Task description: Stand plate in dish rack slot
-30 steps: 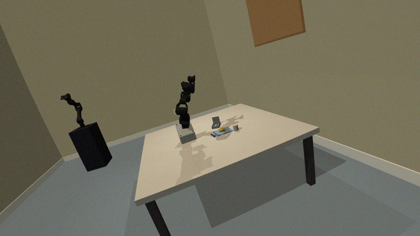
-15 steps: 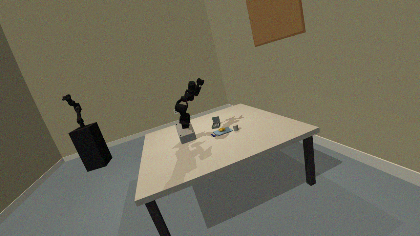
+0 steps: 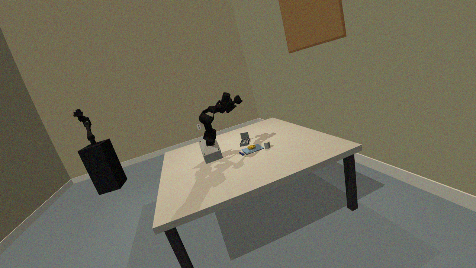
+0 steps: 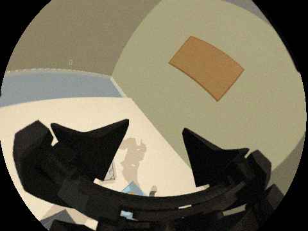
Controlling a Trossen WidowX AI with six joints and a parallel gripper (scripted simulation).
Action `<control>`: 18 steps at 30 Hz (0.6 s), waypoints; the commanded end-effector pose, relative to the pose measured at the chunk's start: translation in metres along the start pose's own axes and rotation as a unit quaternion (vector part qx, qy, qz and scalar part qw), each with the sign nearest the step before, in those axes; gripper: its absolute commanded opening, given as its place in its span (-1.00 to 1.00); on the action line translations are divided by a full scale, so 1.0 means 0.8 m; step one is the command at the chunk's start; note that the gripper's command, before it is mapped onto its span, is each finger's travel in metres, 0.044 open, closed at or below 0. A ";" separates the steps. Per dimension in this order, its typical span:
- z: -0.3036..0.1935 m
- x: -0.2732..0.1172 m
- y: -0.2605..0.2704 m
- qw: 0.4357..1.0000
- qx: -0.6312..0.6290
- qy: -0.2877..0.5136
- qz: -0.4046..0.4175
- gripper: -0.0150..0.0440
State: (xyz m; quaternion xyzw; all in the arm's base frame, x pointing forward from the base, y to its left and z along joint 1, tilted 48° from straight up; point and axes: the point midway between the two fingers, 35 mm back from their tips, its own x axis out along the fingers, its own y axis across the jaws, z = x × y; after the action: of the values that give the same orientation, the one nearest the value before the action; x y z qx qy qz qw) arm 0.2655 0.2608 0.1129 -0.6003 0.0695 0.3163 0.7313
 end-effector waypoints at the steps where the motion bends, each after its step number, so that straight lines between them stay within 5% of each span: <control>1: -0.030 0.013 0.001 0.998 0.033 0.053 0.013 0.86; 18: -0.154 0.028 0.002 0.955 0.155 0.249 0.036 0.86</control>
State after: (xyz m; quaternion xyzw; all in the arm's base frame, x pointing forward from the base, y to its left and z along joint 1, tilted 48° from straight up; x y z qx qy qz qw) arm 0.3122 0.1698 0.0743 -0.5483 0.2871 0.1906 0.7620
